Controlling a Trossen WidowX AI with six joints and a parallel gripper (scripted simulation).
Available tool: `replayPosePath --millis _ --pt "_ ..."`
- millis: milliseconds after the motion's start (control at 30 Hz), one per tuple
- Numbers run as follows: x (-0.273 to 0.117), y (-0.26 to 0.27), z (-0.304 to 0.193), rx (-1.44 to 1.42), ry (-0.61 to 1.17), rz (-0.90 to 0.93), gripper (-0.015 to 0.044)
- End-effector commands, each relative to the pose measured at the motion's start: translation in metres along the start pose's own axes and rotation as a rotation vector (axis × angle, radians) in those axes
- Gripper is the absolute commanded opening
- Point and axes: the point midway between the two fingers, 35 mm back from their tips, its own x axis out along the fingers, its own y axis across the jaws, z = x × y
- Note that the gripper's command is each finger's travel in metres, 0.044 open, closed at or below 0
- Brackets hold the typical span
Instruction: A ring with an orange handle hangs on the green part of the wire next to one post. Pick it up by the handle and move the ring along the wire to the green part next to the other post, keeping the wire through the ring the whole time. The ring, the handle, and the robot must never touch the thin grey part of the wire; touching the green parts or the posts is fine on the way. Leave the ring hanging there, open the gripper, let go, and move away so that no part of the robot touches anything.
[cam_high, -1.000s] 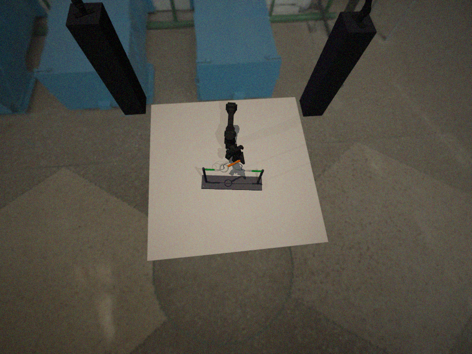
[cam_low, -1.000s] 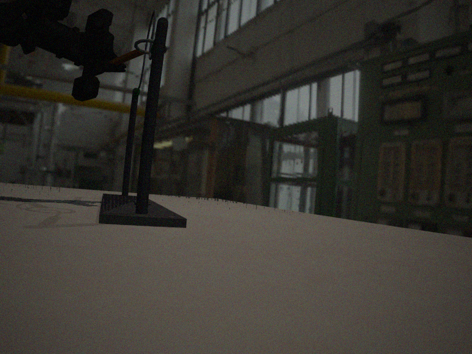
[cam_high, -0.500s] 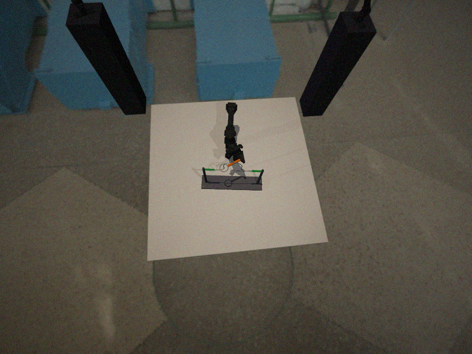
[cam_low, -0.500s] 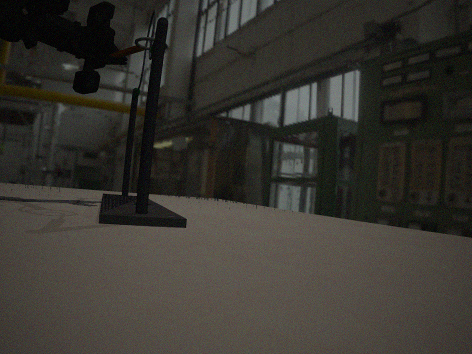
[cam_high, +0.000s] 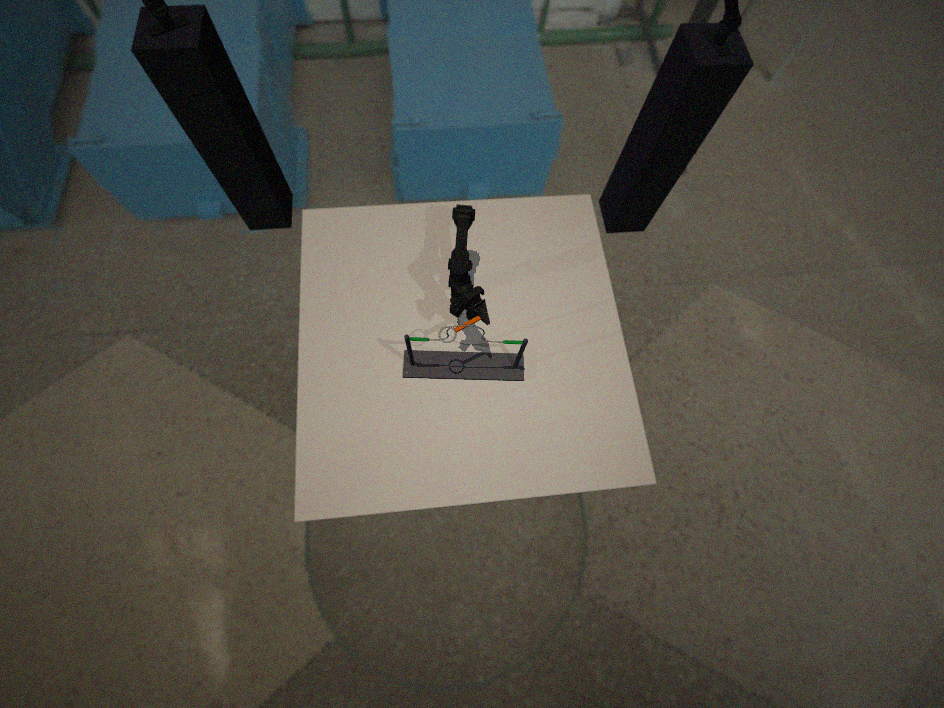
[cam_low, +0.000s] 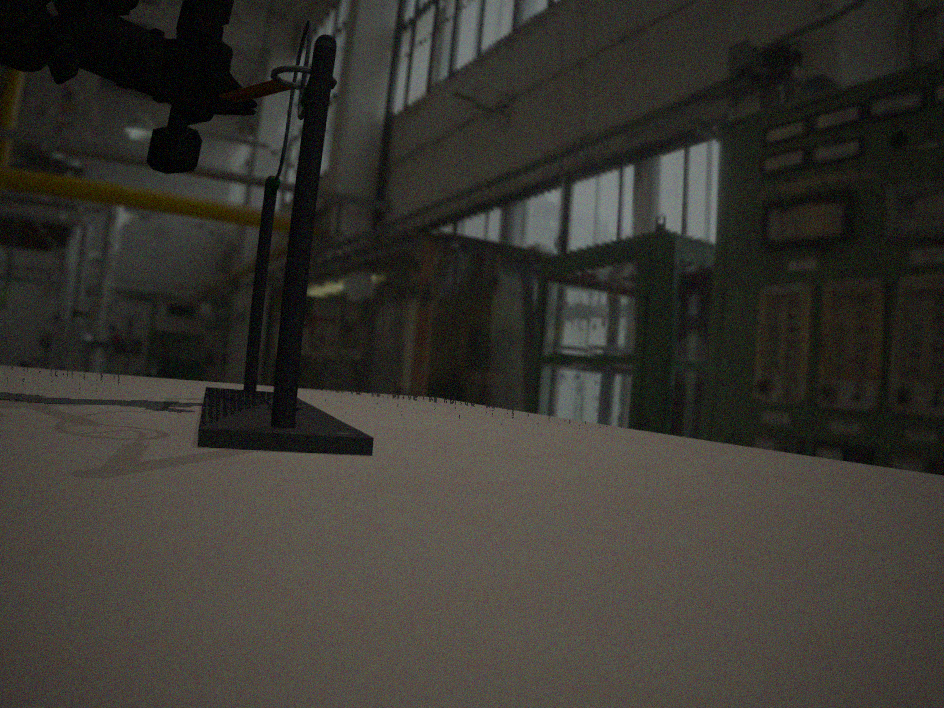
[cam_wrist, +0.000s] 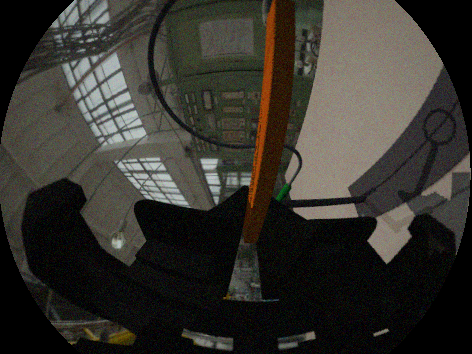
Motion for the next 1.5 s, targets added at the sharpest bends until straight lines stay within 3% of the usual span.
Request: replayPosePath --millis 0,1467 --pt "-0.0008 0.0076 -0.0002 0.0 0.003 0.003 -0.015" --pt "-0.0012 0.0017 0.0013 -0.189 -0.013 -0.183 -0.015"
